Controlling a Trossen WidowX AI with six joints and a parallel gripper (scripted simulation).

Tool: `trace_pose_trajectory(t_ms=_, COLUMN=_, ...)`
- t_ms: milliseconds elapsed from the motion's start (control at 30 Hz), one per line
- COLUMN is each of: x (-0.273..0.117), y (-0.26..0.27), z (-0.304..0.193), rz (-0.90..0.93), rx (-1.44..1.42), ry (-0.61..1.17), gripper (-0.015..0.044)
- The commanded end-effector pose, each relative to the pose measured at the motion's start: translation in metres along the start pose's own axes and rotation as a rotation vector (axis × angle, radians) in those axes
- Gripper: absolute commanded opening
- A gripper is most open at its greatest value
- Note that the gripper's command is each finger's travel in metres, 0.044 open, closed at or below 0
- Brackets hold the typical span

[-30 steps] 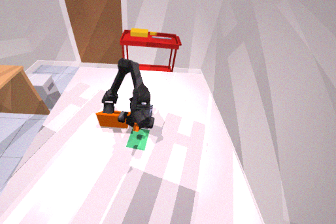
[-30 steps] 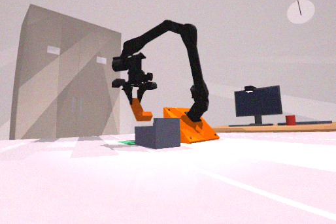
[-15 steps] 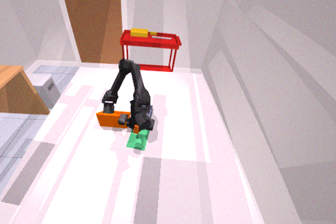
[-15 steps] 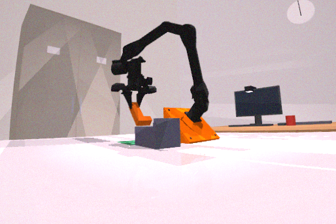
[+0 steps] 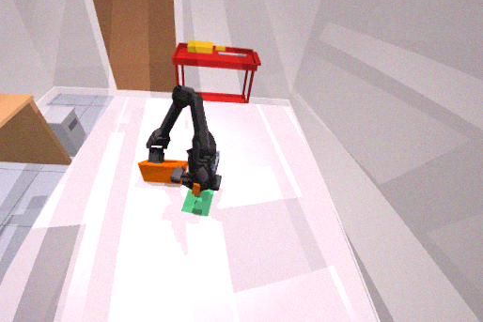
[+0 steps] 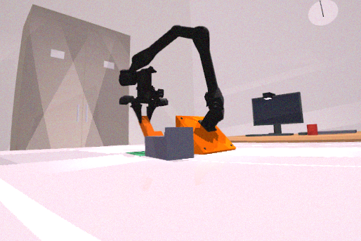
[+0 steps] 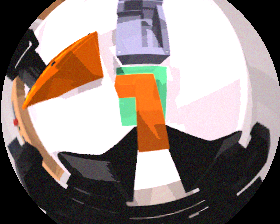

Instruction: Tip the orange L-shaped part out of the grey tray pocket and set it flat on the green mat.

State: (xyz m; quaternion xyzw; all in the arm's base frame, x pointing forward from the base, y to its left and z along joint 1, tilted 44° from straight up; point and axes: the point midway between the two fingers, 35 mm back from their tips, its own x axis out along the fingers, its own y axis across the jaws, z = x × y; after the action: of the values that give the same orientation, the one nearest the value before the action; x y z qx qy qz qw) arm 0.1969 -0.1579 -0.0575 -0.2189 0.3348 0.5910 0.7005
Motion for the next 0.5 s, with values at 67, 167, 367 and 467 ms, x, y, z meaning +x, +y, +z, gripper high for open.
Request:
trace_pose_trajectory(t_ms=67, x=0.009, y=0.000, z=0.000, rz=-0.005, rx=0.006, ry=-0.004, gripper=0.0000)
trace_pose_trajectory(t_ms=167, x=0.013, y=0.000, z=0.000, rz=-0.005, rx=0.006, ry=-0.005, gripper=0.0000)
trace_pose_trajectory(t_ms=367, x=0.023, y=0.000, z=0.001, rz=-0.005, rx=0.006, ry=-0.005, gripper=0.0000)
trace_pose_trajectory(t_ms=467, x=0.027, y=0.000, z=0.001, rz=-0.005, rx=0.006, ry=-0.005, gripper=0.0000)
